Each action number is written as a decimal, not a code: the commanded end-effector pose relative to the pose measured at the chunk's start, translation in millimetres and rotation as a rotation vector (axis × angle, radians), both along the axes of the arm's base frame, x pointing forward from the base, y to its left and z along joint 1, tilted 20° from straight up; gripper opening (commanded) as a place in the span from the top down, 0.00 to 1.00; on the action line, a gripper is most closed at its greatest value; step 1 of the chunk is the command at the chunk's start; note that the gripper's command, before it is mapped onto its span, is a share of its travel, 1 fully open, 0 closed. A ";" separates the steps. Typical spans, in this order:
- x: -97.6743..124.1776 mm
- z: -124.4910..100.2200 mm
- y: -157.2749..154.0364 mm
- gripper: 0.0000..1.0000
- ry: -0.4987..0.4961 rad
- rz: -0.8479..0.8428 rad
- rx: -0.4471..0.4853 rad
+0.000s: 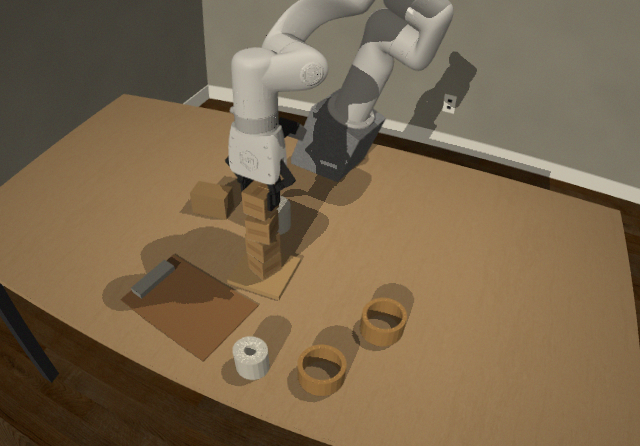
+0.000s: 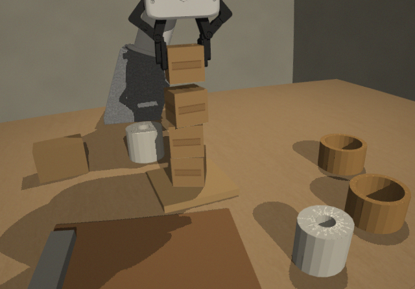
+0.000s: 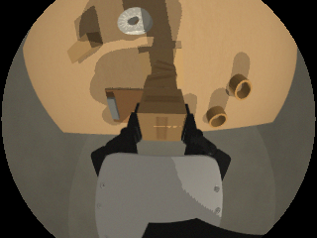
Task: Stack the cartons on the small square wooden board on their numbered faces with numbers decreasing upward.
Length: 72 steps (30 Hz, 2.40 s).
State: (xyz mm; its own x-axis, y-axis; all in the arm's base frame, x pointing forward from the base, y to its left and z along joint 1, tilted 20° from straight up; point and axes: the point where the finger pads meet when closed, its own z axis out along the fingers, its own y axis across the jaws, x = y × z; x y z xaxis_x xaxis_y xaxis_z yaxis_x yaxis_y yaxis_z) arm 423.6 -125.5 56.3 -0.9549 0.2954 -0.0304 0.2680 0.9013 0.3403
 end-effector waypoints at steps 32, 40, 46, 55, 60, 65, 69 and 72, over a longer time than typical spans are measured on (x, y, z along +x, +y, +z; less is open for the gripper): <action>2.5 -12.2 3.3 0.00 -0.002 -0.001 -0.002; 2.5 -12.2 3.3 0.00 -0.002 -0.001 -0.002; 2.5 -12.2 3.3 0.00 -0.002 -0.001 -0.002; 2.5 -12.2 3.3 0.00 -0.002 -0.001 -0.002; -1.7 11.6 -5.2 0.00 -0.001 -0.002 -0.003; -6.2 41.3 -15.1 0.00 -0.001 -0.002 -0.004; -7.0 45.6 -16.5 0.00 0.000 -0.002 -0.004; -7.0 45.6 -16.5 0.00 0.000 -0.002 -0.004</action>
